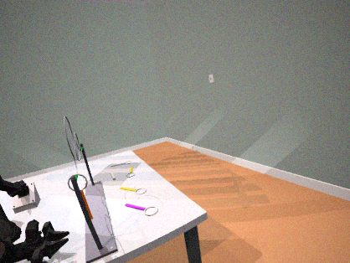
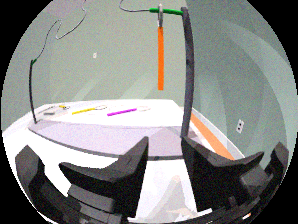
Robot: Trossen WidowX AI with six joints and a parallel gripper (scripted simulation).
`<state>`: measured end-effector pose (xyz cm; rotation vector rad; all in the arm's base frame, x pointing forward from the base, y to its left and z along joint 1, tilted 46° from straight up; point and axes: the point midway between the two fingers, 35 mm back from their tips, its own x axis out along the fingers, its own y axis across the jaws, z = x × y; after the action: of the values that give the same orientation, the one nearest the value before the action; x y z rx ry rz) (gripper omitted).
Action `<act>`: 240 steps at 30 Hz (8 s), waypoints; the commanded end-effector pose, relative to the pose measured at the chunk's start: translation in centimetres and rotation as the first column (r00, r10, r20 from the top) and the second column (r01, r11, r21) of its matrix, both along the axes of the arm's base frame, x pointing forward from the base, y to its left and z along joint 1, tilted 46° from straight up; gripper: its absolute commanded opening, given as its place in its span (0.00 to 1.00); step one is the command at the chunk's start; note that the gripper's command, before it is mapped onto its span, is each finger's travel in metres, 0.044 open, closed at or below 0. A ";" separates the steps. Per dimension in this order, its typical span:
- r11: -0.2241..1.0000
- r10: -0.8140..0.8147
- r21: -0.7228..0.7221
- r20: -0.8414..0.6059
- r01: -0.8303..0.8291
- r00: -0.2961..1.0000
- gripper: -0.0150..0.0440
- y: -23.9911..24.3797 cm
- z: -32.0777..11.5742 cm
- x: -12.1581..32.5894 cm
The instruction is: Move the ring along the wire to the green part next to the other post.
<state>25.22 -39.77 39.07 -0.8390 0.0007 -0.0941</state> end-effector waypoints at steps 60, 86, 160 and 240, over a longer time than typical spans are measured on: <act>1.000 0.019 -0.004 0.013 -0.019 1.000 0.53 3.0 4.5 12.3; 1.000 0.024 -0.001 0.014 -0.024 1.000 0.39 3.1 4.5 12.3; 0.971 -0.230 0.010 -0.207 0.237 0.951 0.00 7.3 4.3 8.2; 0.211 0.228 0.940 -0.313 0.268 0.922 0.00 28.0 0.5 7.6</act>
<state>32.89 -12.90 38.91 0.4679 0.4444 0.0448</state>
